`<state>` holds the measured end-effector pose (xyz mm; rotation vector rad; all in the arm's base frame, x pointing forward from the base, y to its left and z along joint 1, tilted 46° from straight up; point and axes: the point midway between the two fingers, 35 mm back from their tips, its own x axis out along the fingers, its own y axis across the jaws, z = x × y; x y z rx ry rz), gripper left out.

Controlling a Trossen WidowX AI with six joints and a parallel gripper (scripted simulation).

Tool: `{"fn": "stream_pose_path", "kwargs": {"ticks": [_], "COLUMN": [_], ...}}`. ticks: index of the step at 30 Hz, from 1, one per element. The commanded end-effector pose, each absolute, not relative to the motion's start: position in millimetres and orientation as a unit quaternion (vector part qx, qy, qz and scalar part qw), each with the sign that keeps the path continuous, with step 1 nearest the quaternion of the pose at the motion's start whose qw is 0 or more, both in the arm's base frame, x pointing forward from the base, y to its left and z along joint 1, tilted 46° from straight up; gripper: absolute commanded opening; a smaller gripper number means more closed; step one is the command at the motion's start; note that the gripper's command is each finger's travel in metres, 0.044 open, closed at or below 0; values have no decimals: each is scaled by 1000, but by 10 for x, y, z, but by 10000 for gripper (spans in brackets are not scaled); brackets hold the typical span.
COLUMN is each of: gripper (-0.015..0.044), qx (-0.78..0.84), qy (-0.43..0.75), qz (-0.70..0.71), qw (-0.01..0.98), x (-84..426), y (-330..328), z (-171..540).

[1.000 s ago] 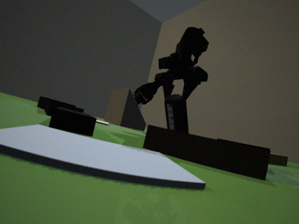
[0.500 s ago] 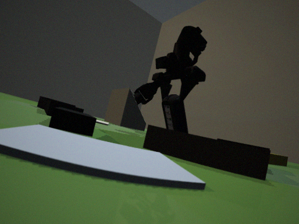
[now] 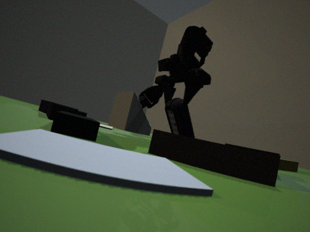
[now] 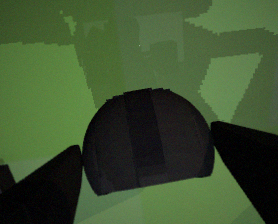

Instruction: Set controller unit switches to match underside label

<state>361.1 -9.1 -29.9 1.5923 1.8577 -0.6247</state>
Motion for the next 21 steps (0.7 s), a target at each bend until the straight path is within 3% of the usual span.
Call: {"fn": "stream_pose_path", "kwargs": {"ticks": [1,21], "gripper": [338,338], "qx": [597,597], "qy": [705,705], "qz": [-235,-235], "qw": [302,303], "x": [3602,3613], "y": [-79,-118], "z": [-353,-502]}}
